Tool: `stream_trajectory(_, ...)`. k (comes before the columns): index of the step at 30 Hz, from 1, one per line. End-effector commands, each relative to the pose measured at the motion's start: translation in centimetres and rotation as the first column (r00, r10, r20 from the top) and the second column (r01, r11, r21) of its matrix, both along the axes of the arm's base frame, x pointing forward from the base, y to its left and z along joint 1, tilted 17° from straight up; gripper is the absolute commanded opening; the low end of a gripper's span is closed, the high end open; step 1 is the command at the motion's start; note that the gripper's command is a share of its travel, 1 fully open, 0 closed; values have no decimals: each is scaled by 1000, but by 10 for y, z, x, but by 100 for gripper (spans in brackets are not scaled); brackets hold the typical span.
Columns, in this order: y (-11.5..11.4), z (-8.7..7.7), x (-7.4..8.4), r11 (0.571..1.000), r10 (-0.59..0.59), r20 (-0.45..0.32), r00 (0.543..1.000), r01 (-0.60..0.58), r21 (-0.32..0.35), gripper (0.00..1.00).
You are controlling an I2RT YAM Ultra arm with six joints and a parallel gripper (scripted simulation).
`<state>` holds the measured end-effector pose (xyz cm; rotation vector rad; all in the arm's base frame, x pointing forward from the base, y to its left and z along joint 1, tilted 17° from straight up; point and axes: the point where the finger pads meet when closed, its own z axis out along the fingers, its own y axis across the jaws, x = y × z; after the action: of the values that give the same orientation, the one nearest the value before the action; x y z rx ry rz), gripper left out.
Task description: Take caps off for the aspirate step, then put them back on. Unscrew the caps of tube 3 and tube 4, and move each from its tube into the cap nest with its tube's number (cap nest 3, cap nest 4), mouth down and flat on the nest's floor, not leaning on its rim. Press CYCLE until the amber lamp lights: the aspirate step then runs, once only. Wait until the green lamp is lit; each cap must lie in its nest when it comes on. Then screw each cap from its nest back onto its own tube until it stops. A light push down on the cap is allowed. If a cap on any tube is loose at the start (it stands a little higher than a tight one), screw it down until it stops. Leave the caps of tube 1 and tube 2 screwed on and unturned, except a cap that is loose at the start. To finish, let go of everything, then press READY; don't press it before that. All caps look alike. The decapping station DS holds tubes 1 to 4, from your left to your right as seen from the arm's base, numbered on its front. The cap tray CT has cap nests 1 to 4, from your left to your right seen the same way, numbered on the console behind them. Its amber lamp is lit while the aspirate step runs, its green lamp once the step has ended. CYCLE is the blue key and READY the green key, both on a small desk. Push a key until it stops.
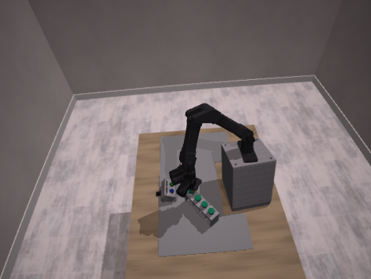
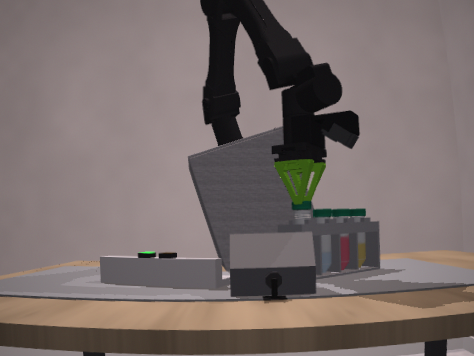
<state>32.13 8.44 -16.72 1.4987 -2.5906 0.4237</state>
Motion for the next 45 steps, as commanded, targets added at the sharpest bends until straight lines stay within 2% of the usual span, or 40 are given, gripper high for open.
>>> stream_trajectory(1, 5, 3, 2, 1000, 10, 10, 1000, -10, 6, 0)
stream_trajectory(37, 3, -7, 2, 1000, 10, 10, 1000, -10, 5, 0)
stream_trajectory(38, 3, -7, 2, 1000, 10, 10, 1000, -10, 5, 49)
stream_trajectory(45, 3, -7, 2, 1000, 10, 10, 1000, -10, 6, 49)
